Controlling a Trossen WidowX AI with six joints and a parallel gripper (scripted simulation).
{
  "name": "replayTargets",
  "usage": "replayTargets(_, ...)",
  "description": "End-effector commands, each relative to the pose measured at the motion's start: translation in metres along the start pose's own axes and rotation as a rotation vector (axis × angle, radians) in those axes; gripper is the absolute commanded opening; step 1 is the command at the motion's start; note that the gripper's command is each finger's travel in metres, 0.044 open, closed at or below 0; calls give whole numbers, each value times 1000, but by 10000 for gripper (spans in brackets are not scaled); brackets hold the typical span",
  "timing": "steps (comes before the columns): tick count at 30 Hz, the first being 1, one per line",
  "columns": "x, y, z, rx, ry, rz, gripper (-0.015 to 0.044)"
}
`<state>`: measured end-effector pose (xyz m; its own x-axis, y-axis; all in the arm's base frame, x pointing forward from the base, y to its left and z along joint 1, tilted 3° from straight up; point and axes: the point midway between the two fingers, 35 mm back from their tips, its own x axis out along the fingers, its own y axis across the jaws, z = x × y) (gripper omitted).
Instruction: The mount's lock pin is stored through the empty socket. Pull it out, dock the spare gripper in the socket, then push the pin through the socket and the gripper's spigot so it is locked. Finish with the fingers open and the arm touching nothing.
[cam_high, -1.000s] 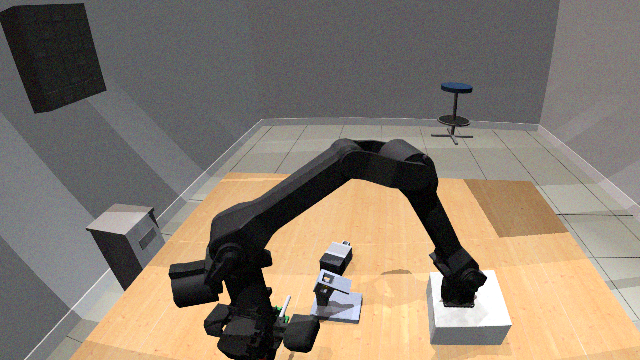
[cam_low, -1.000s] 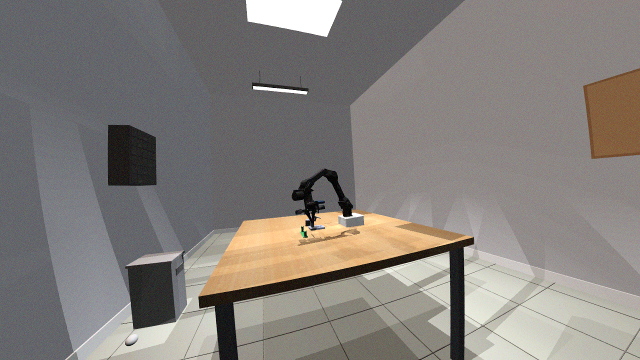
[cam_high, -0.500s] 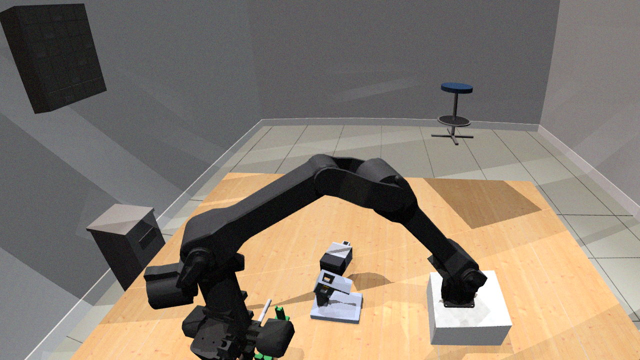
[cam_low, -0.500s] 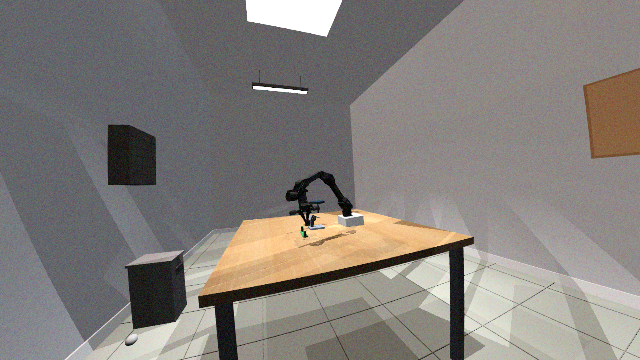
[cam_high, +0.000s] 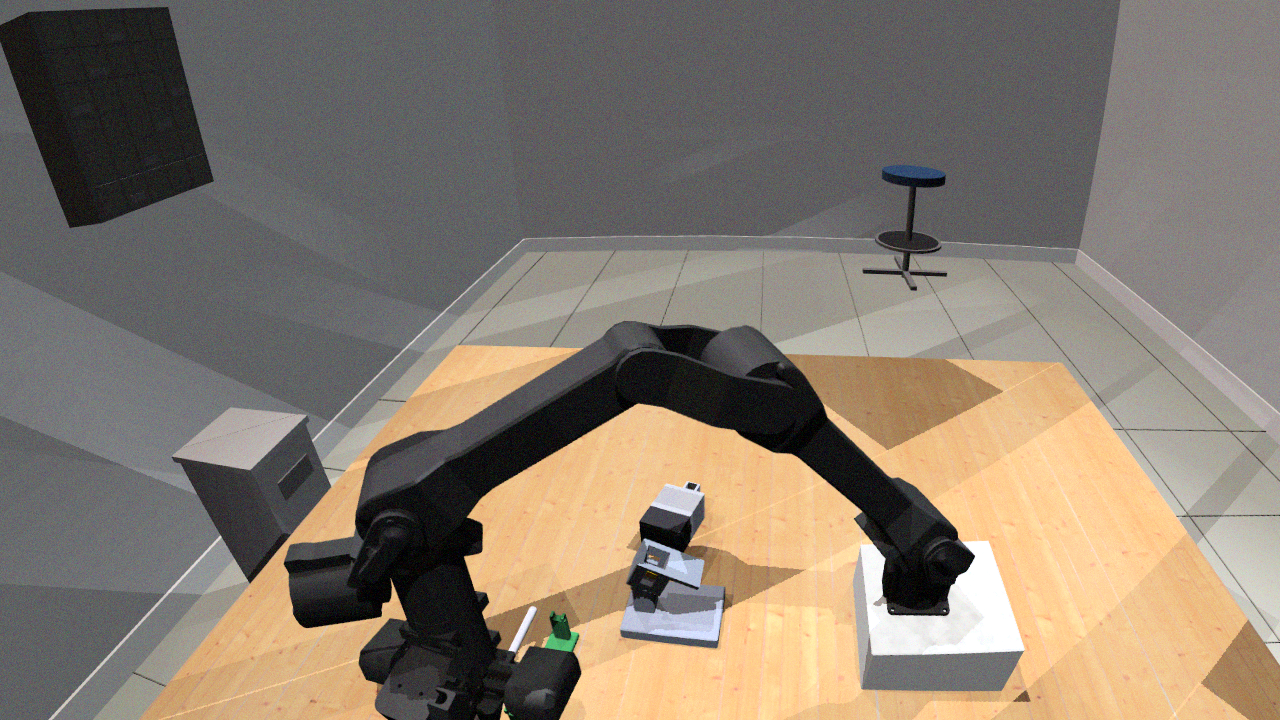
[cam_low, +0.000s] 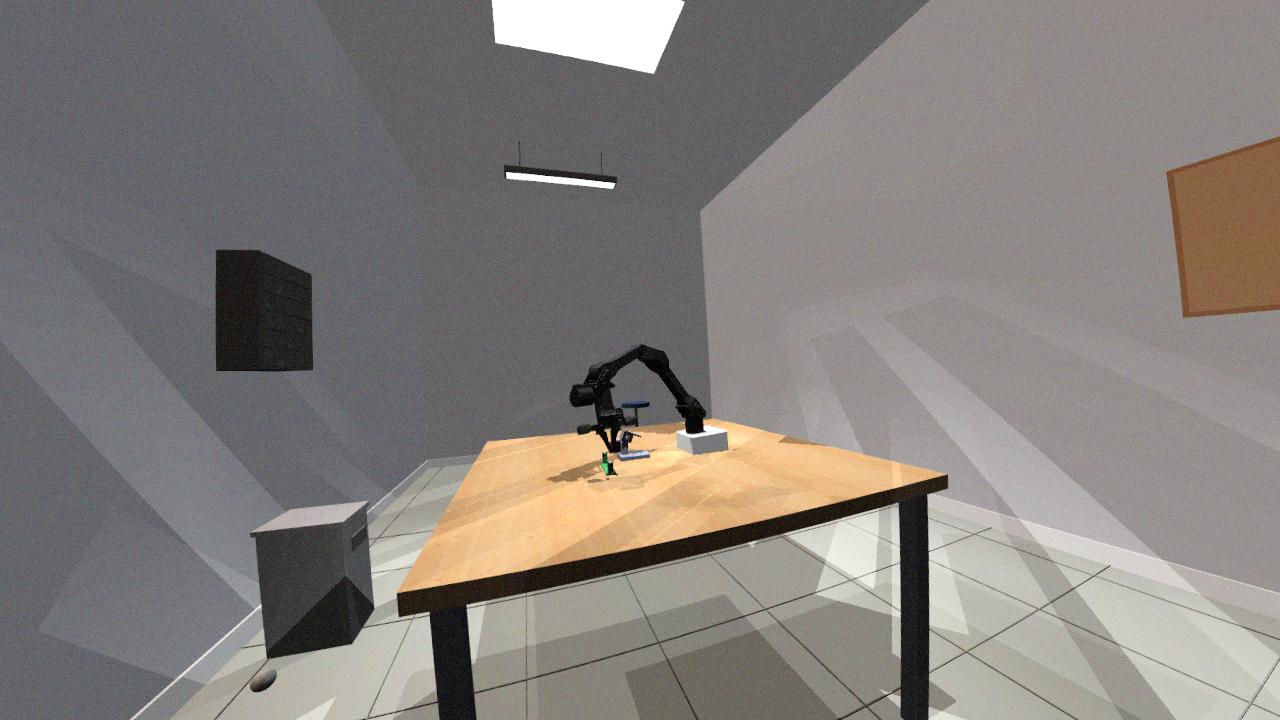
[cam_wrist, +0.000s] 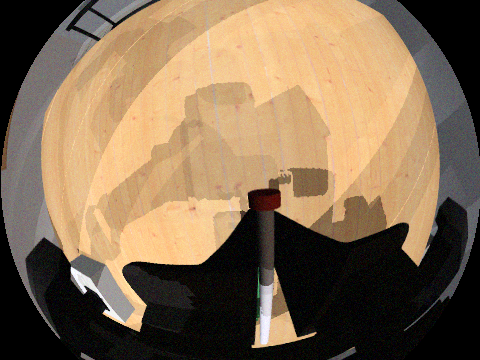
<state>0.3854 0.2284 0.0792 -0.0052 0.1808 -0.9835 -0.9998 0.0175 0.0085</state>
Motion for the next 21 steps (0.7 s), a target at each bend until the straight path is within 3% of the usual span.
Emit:
replayTargets(1, 7, 1, -2, 4, 1, 3, 0)
replayTargets(21, 36, -2, -7, 0, -5, -10, 0)
